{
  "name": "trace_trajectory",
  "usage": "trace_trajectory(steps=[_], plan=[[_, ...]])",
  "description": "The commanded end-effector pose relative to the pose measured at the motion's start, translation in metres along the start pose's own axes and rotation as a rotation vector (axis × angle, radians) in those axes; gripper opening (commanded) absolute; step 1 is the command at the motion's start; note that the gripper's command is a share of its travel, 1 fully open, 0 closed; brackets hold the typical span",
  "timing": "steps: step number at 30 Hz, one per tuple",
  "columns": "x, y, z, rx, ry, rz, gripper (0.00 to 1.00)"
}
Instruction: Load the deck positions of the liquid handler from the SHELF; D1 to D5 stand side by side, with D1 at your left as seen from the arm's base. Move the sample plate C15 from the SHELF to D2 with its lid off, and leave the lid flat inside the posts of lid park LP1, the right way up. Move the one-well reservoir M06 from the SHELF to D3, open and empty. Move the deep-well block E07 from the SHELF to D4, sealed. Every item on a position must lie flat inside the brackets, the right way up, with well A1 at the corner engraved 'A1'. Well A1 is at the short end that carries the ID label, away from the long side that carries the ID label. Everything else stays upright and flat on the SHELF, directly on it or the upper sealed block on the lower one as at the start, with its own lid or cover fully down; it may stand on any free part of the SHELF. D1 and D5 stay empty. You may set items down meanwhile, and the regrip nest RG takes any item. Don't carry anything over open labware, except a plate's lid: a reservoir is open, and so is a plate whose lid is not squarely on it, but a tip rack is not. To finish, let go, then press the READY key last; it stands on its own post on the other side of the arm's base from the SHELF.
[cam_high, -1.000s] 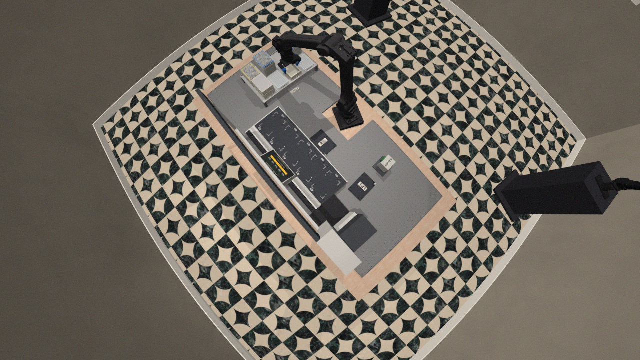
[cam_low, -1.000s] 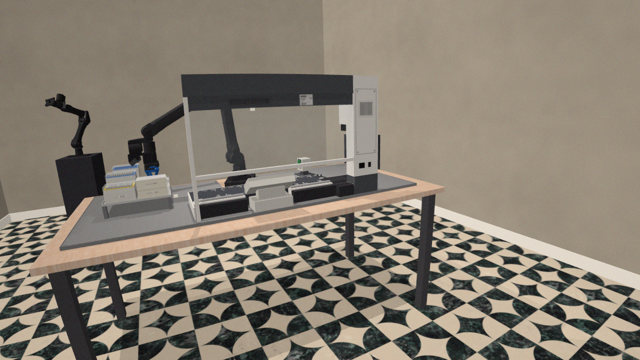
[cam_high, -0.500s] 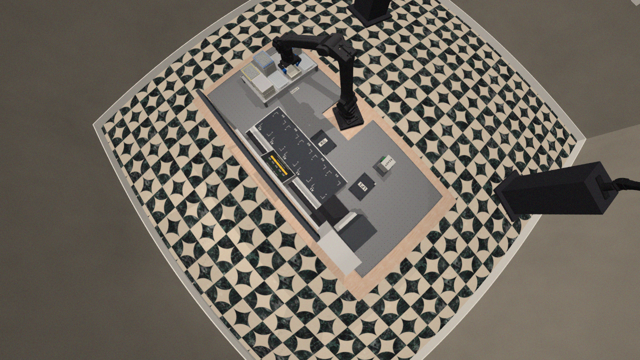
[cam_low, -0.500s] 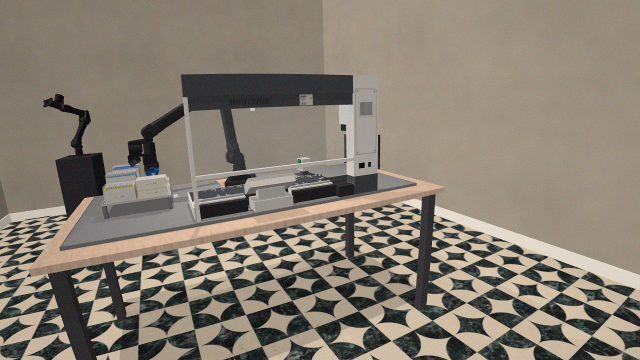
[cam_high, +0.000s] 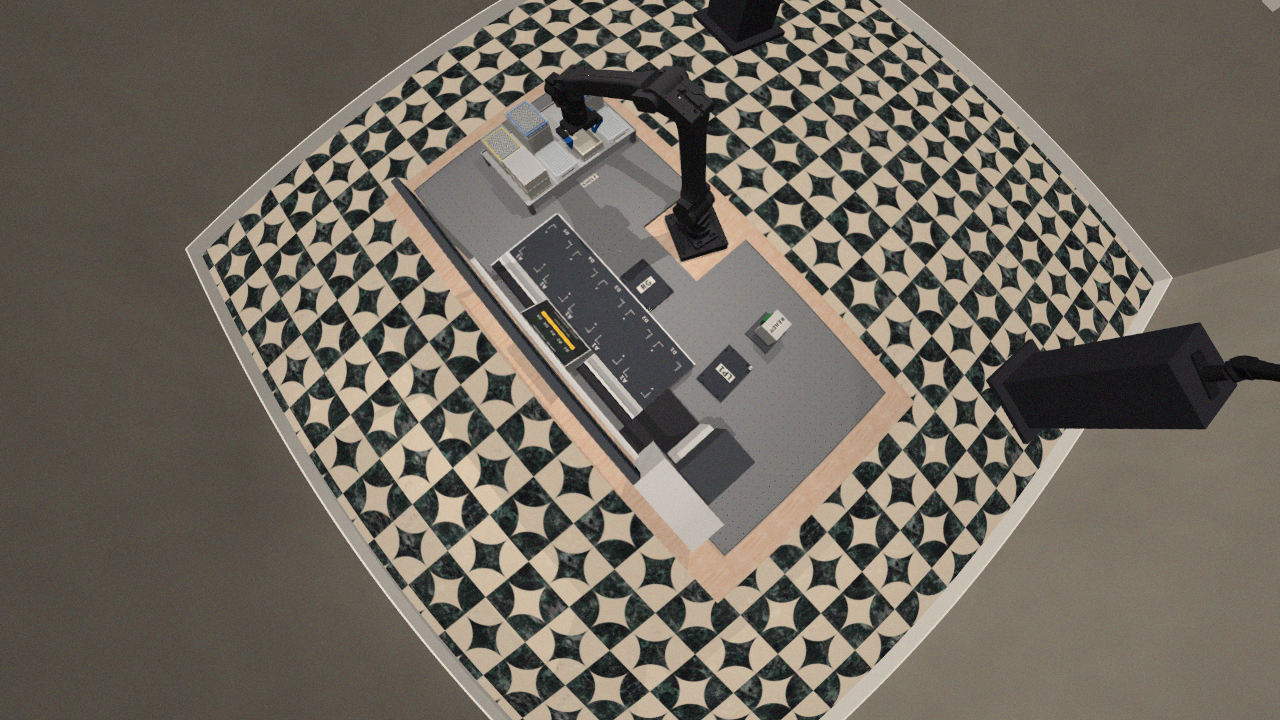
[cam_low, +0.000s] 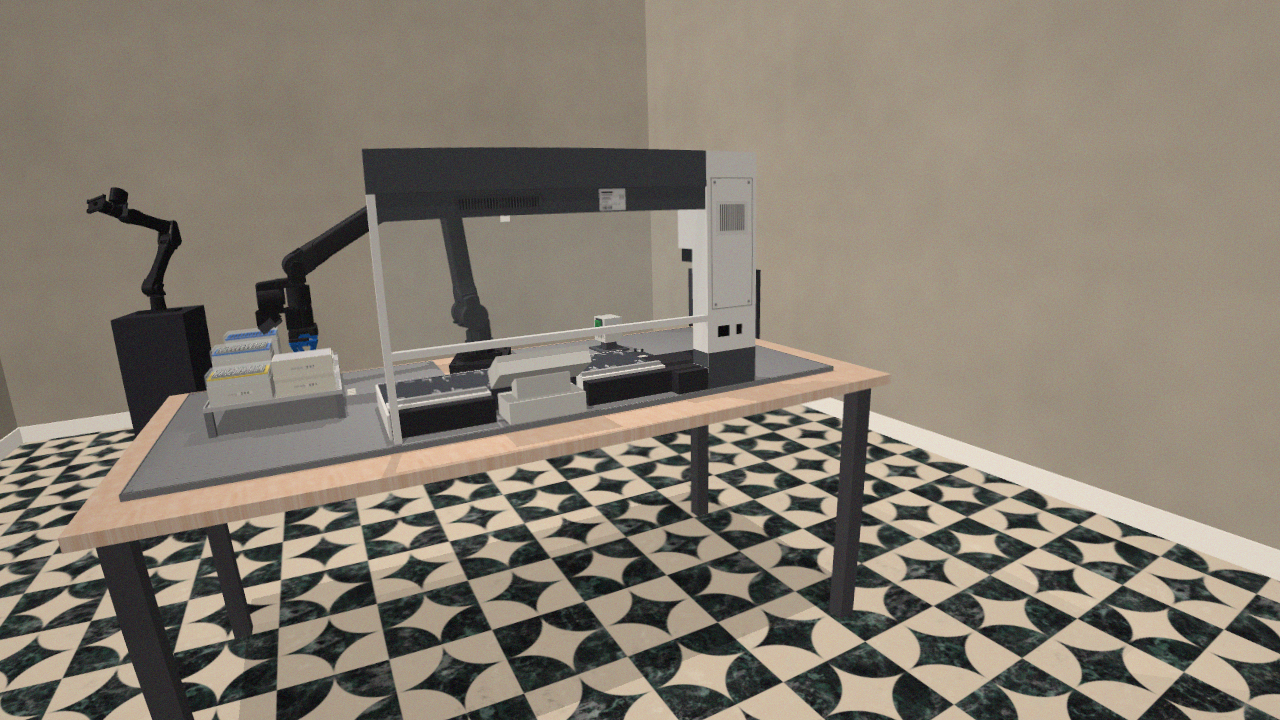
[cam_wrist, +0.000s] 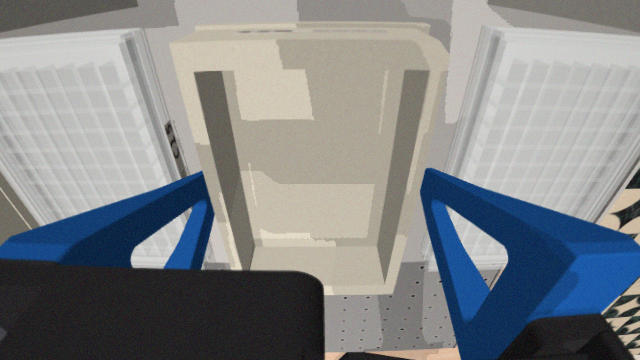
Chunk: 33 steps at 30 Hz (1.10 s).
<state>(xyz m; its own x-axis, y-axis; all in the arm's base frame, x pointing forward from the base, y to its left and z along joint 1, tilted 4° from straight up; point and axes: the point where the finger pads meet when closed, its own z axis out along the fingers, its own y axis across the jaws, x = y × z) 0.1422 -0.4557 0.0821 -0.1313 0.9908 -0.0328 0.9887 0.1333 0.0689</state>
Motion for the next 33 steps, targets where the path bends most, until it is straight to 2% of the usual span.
trace_trajectory(steps=[1, 24, 25, 33], plan=[[-0.011, 0.01, -0.0033, -0.006, -0.022, -0.008, 1.0], [-0.011, 0.01, -0.0033, -0.006, -0.022, -0.008, 1.0], [-0.011, 0.01, -0.0033, -0.006, -0.022, -0.008, 0.0], [-0.011, 0.0099, -0.0033, -0.006, -0.022, -0.01, 0.0]])
